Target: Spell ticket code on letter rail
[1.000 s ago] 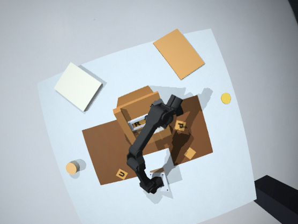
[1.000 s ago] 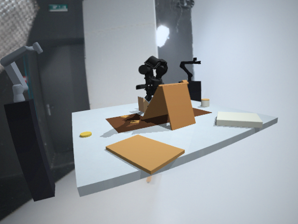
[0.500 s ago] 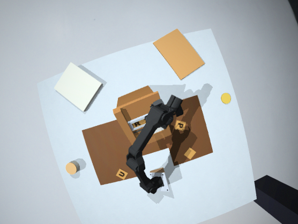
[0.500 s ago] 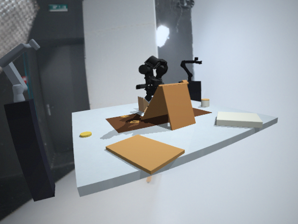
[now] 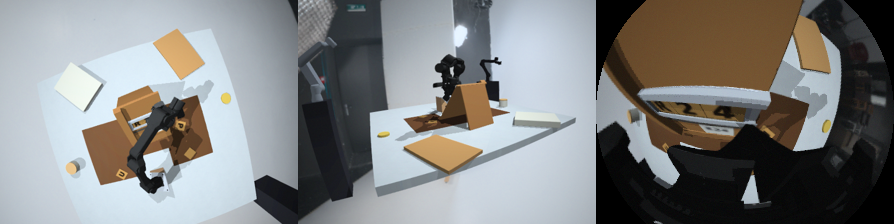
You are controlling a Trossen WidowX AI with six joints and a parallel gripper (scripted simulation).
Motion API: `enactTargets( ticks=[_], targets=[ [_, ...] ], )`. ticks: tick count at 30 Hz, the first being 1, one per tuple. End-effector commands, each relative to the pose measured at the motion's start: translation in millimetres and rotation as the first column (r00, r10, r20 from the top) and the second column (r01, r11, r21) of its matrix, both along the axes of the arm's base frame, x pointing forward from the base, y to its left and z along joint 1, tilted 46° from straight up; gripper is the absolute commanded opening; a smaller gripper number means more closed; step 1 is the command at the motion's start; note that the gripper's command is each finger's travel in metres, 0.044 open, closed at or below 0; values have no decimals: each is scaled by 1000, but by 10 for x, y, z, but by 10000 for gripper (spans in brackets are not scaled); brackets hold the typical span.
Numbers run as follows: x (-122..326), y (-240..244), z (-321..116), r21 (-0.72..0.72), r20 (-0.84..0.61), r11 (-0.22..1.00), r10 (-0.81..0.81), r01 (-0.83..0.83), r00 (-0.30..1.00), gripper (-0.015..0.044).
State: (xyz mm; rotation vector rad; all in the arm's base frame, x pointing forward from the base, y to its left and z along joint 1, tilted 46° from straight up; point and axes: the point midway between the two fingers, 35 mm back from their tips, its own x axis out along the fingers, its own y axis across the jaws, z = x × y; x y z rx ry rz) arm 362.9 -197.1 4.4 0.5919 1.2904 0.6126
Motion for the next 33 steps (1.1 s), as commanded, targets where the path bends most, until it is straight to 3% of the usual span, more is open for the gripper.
enactTargets(
  ticks=[1, 12, 20, 28, 33],
  targets=[
    [-39, -35, 34, -4, 2, 1000, 0, 0, 1000, 0],
    [-89, -67, 63, -4, 2, 1000, 0, 0, 1000, 0],
    [-519, -228, 730, 60, 193, 976, -217, 209, 957, 210],
    [-1136, -151, 1375, 157, 409, 891, -452, 427, 793, 420],
    [-1187, -132, 1418, 165, 426, 881, -469, 443, 774, 440]
  ],
)
